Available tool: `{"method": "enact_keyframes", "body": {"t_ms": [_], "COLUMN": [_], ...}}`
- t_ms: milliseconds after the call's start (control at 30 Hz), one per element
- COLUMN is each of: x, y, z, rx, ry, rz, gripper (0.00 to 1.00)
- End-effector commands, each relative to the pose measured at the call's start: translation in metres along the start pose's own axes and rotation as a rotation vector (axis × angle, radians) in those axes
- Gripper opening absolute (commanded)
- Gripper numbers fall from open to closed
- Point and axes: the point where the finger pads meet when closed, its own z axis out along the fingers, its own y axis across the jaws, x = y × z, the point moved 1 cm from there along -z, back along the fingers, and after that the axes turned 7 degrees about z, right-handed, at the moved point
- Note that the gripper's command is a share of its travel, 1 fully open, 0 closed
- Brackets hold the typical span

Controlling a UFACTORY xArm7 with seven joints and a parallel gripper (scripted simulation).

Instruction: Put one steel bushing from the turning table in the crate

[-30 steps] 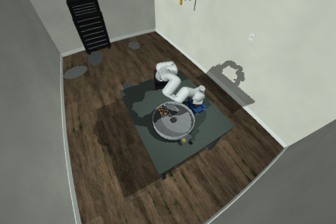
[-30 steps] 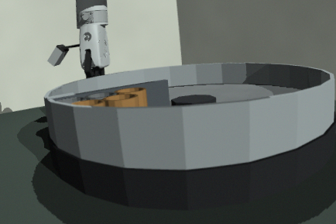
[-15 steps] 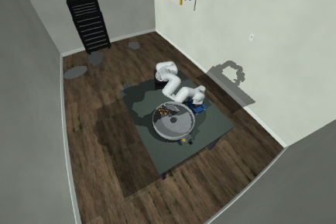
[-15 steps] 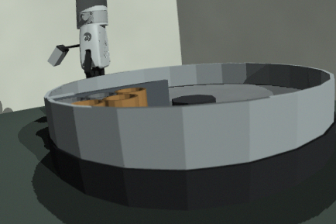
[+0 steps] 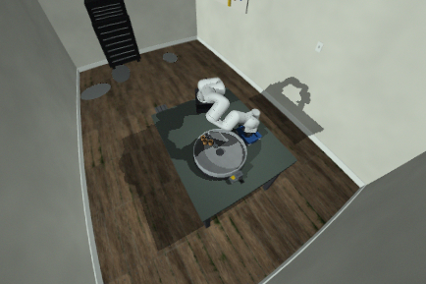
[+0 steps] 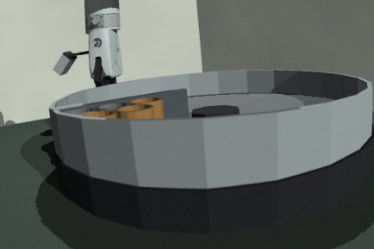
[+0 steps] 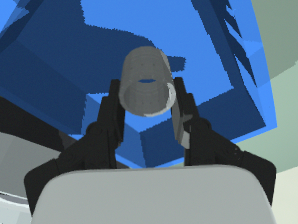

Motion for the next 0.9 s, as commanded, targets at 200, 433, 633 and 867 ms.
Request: {"method": "enact_keyframes", "body": {"t_ms": [200,433,633,867], "x": [0.0004,0.0004,0.0004,0.0004], "y": [0.0016,0.0016,0.0016,0.0016], "z": [0.0001,0.0001,0.0001,0.0001], "rx": [-0.004,-0.004,-0.004,-0.004], "ry": [0.0,0.0,0.0,0.0], "rz": [-0.001,-0.001,-0.001,-0.001], "gripper": [0.0,0.0,0.48,0.48]}}
